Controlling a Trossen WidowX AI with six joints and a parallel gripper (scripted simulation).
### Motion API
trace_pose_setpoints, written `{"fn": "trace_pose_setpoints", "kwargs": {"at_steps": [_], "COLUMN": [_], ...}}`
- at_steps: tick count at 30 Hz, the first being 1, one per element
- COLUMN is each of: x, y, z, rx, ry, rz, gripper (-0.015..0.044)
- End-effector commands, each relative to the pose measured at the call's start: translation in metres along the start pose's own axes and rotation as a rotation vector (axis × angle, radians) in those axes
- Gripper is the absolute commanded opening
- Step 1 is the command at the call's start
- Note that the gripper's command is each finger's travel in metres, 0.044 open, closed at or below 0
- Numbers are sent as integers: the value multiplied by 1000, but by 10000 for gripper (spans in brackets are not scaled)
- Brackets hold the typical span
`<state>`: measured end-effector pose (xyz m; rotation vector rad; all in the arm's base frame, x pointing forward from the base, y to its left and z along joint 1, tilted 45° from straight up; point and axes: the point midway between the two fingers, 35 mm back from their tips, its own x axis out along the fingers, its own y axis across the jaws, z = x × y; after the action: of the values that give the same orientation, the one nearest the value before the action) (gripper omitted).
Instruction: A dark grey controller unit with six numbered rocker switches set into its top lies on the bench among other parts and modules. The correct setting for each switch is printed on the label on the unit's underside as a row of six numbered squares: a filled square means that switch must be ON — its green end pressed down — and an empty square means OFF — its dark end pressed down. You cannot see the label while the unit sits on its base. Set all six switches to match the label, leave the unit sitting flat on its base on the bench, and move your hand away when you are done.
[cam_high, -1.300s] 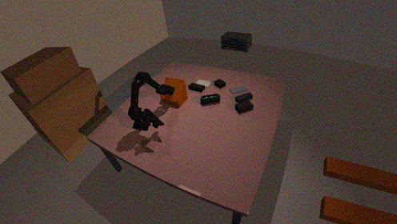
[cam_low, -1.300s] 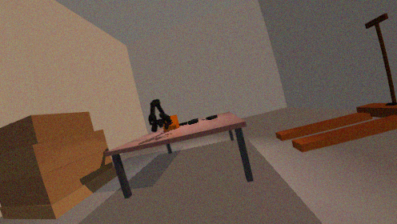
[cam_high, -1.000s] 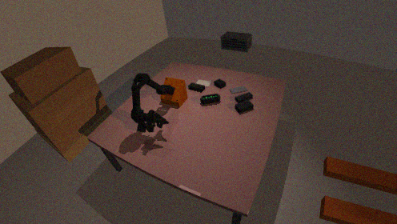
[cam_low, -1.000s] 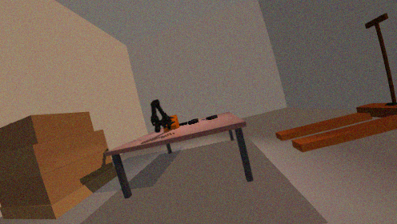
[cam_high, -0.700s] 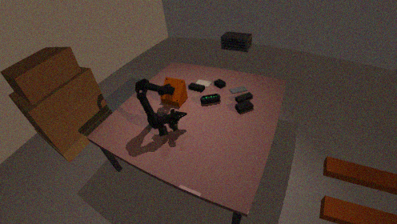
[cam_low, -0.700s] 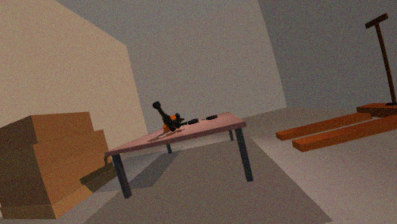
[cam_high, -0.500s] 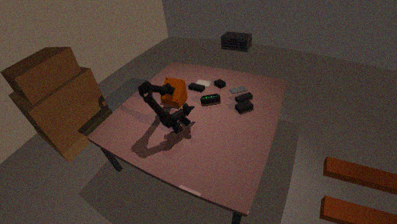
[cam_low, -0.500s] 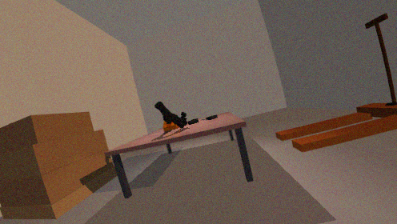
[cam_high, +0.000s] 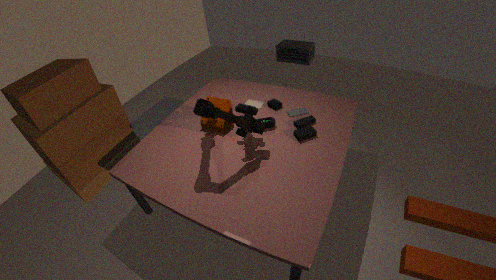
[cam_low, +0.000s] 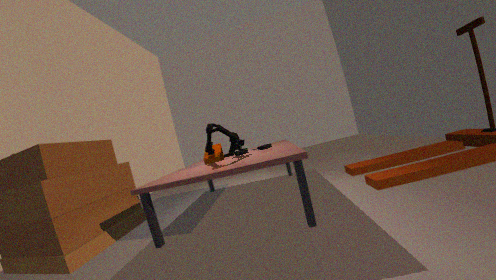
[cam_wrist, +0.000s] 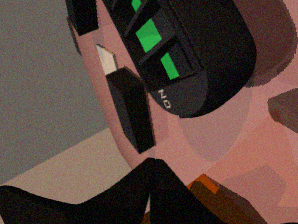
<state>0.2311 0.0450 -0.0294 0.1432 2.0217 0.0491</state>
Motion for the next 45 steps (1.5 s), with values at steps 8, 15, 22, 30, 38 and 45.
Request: {"fn": "trace_pose_setpoints", "kwargs": {"at_steps": [8, 15, 22, 30, 38, 45], "x": [56, 71, 73, 78, 84, 90], "y": [22, 56, 60, 53, 44, 35], "z": [3, 7, 7, 12, 19, 25], "rx": [-305, -563, -591, -592, -592, -592], "ry": [-52, -300, -332, -332, -332, -332], "rz": [-815, -1289, -1330, -1329, -1328, -1329], "gripper": [0, 0, 0, 0, 0, 0]}}
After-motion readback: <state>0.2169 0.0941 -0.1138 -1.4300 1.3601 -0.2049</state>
